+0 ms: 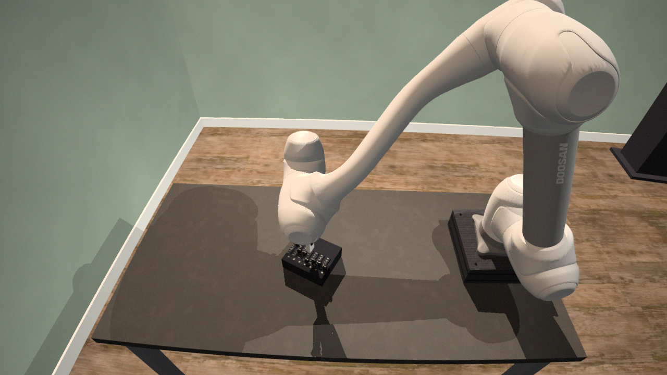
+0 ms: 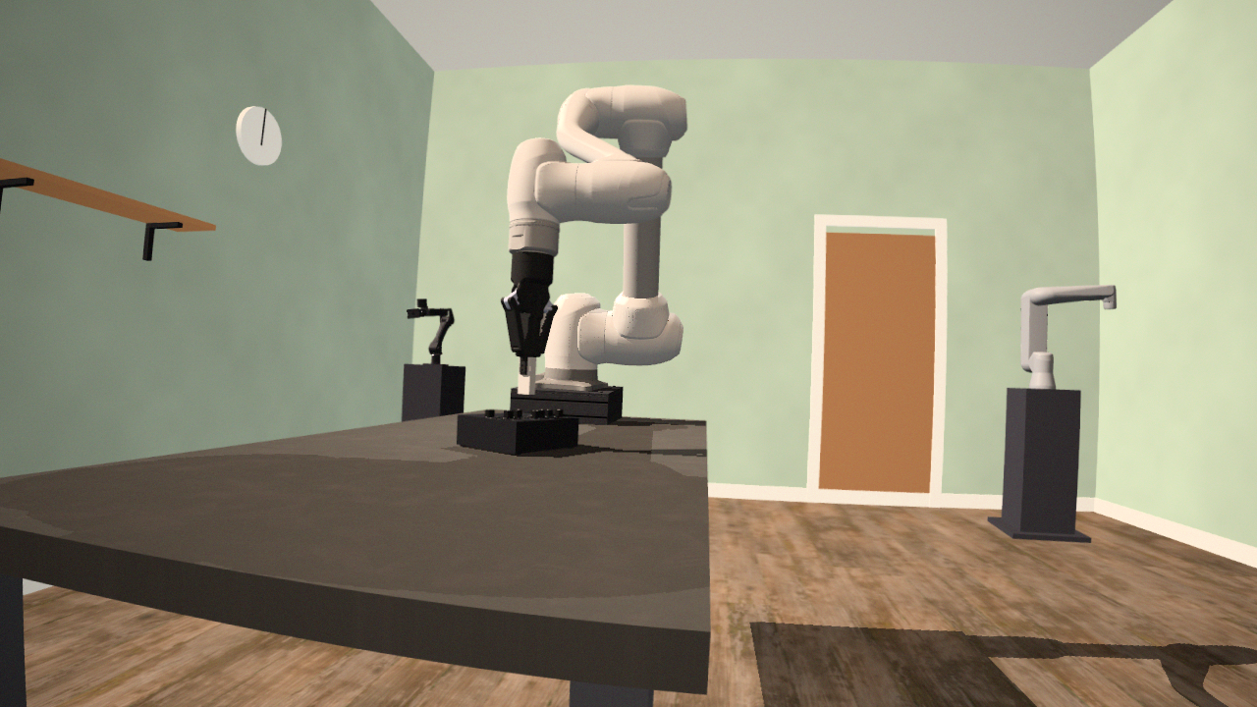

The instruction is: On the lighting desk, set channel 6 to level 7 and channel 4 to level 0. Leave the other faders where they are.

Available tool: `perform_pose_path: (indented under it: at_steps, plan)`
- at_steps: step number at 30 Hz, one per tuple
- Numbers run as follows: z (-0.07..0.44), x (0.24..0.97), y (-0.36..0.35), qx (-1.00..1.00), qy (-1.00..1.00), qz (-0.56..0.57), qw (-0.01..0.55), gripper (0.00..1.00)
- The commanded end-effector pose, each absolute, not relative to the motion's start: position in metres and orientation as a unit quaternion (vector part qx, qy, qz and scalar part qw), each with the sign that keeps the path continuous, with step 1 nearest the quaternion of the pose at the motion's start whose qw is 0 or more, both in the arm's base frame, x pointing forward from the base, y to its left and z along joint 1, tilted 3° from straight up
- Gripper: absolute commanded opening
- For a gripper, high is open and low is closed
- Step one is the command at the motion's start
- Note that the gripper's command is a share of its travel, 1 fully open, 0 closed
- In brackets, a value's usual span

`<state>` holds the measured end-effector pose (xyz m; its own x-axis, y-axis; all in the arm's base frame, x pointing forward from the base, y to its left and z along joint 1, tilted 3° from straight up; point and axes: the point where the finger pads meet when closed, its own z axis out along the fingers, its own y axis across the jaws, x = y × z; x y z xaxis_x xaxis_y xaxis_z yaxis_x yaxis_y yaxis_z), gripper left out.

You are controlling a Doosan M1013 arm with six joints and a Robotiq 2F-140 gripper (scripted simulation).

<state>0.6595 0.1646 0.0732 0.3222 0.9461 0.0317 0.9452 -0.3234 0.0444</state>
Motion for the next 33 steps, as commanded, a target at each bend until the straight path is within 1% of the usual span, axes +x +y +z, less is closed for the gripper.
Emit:
perform_pose_path:
  at_steps: [1, 21, 27, 33]
  plan:
    - [0.0776, 0.6593, 0.1645, 0.813, 0.582, 0.026, 0.009, 0.1]
    - [0.0791, 0.659, 0.1648, 0.807, 0.59, 0.026, 0.009, 0.1]
    - [0.079, 0.6583, 0.1663, 0.781, 0.624, 0.025, 0.01, 0.1]
    - [0.0785, 0.6558, 0.1712, 0.678, 0.735, 0.024, 0.014, 0.1]
